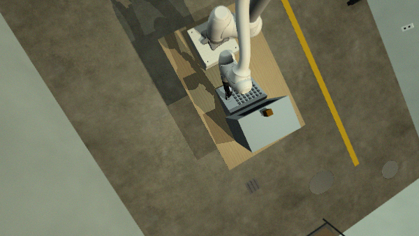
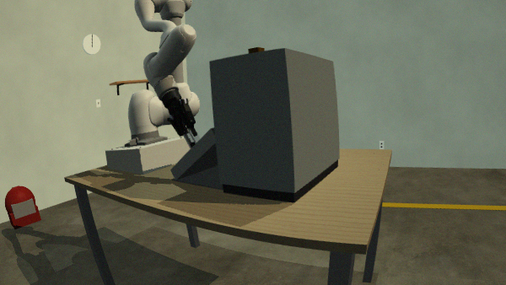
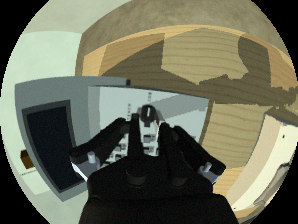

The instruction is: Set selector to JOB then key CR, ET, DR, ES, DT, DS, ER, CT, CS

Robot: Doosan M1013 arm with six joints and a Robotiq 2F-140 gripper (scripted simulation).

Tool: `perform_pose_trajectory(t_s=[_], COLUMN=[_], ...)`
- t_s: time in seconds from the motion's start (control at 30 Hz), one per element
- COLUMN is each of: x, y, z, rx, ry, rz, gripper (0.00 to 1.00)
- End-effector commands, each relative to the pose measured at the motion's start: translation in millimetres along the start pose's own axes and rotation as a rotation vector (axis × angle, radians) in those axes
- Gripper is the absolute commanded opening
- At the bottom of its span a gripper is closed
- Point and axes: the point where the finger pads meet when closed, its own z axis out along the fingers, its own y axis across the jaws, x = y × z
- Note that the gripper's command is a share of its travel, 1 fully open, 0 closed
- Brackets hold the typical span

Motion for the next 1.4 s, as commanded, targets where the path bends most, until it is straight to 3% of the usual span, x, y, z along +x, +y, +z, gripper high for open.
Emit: perform_pose_trajectory(t_s=[0.0,1.37], x=[0.0,0.0], y=[0.0,0.0], z=[0.0,-4.3], rx=[0.000,0.000], ry=[0.000,0.000], rz=[0.000,0.000], gripper=[0.33,0.33])
